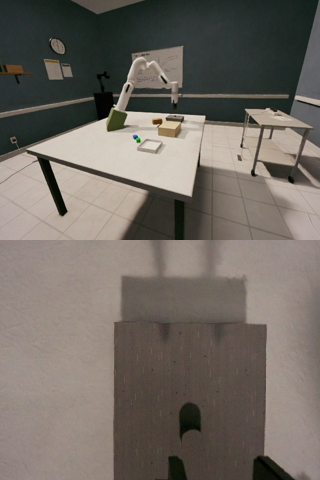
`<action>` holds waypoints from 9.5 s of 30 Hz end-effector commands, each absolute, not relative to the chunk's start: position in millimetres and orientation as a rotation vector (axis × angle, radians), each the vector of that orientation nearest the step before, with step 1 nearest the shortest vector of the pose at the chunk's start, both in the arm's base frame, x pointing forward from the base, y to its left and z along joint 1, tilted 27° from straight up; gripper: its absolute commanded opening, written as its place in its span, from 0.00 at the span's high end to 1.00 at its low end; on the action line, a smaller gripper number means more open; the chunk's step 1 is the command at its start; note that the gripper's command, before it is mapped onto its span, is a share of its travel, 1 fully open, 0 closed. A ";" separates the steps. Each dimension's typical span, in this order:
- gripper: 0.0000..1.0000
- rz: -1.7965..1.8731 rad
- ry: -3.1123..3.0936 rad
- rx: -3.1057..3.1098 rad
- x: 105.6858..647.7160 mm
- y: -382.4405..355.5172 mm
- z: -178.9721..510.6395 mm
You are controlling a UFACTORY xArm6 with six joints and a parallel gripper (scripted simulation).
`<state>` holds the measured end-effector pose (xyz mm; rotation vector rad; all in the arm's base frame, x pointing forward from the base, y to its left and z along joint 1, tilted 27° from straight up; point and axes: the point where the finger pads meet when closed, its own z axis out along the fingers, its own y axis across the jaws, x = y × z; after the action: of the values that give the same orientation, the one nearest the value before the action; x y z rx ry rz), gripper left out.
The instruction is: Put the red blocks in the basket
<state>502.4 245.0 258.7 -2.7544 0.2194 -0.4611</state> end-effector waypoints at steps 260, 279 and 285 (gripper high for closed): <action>1.00 -0.608 -0.826 -2.771 331.7 270.1 224.9; 1.00 -0.667 -1.084 -2.697 283.5 274.1 210.3; 1.00 -0.667 -1.084 -2.697 283.5 274.1 210.2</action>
<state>283.3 273.5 208.6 -2.7000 -1.0839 -0.6616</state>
